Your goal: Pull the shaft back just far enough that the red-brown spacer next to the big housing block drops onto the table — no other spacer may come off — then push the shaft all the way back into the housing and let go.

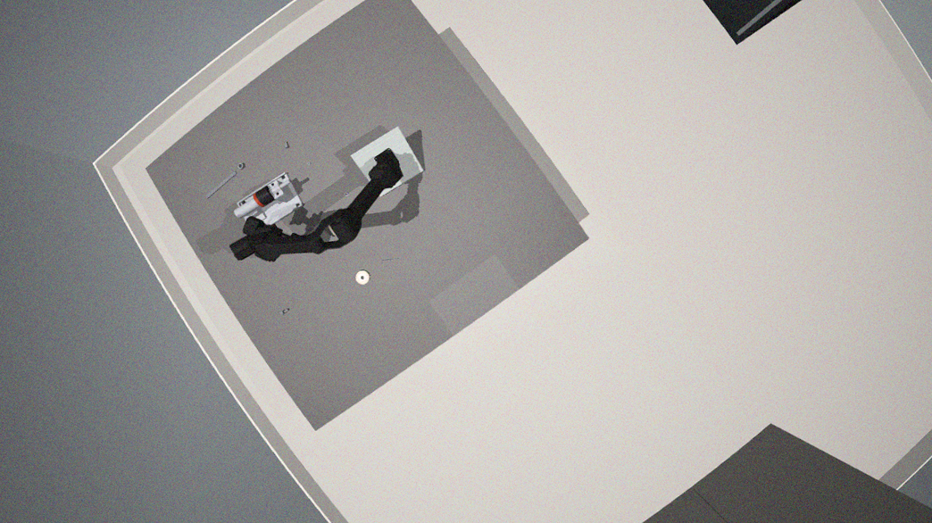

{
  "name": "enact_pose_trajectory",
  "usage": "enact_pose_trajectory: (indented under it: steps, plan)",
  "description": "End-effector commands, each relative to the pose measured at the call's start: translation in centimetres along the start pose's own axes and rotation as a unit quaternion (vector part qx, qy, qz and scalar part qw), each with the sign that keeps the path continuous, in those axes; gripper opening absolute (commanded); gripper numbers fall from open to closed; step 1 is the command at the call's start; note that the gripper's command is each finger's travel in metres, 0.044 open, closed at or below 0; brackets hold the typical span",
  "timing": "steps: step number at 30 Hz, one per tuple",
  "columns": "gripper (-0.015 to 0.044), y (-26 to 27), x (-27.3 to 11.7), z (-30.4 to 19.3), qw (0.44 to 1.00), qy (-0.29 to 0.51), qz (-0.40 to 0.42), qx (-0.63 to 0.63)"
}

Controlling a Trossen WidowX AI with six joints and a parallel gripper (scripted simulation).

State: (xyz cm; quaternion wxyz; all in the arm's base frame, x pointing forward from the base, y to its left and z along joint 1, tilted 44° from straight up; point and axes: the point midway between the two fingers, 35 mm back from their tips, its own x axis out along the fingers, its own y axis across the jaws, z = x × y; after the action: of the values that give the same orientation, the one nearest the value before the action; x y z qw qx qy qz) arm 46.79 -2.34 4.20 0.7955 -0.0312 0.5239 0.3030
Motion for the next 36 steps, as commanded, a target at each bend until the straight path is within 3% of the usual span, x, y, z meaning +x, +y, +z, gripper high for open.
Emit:
enact_pose_trajectory:
  steps: [1, 11, 36]
  plan:
    - [0.044, -3.7, -0.5, -5.9, 0.995, 0.033, 0.028, 0.092]
    - [0.044, -7.0, -1.1, -17.7, 0.936, 0.07, 0.151, 0.311]
    - [0.044, -7.1, -1.1, -17.8, 0.934, 0.07, 0.154, 0.316]
